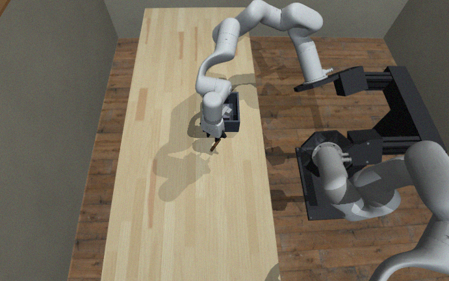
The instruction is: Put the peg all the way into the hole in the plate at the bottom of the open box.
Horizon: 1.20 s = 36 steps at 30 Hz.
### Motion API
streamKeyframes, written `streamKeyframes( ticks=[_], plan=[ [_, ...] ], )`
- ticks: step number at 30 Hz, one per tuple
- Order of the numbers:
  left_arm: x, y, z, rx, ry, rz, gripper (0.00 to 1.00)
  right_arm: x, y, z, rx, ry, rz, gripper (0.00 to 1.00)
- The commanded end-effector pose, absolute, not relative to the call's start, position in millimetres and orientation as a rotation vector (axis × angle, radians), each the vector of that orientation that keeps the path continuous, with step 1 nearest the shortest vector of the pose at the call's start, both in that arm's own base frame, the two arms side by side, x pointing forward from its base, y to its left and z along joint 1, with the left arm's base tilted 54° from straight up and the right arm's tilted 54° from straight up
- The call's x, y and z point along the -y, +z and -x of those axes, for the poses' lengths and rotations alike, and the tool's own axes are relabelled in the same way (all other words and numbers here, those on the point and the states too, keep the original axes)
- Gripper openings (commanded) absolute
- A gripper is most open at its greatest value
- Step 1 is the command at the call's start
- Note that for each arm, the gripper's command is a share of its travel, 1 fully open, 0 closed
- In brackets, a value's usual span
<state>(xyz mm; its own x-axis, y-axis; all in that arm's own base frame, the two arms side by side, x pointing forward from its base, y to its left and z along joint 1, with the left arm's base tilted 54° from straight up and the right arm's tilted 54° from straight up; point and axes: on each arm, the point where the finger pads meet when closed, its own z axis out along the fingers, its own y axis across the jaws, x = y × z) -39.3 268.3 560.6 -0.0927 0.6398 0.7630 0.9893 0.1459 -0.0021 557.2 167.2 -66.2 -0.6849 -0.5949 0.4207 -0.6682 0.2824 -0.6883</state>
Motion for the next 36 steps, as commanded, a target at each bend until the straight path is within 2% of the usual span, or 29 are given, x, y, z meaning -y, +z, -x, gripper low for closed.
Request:
streamKeyframes(
  ticks=[1,36],
  plan=[
    [-267.7,562.1,39.5,1.804,-0.725,1.558,1.0,-167.6,-67.8,-558.7,2.454,1.377,-1.216,0.44],
    [-267.7,562.1,39.5,1.804,-0.725,1.558,1.0,-121.9,-103.9,-577.6,2.454,1.377,-1.215,0.44]
  ],
)
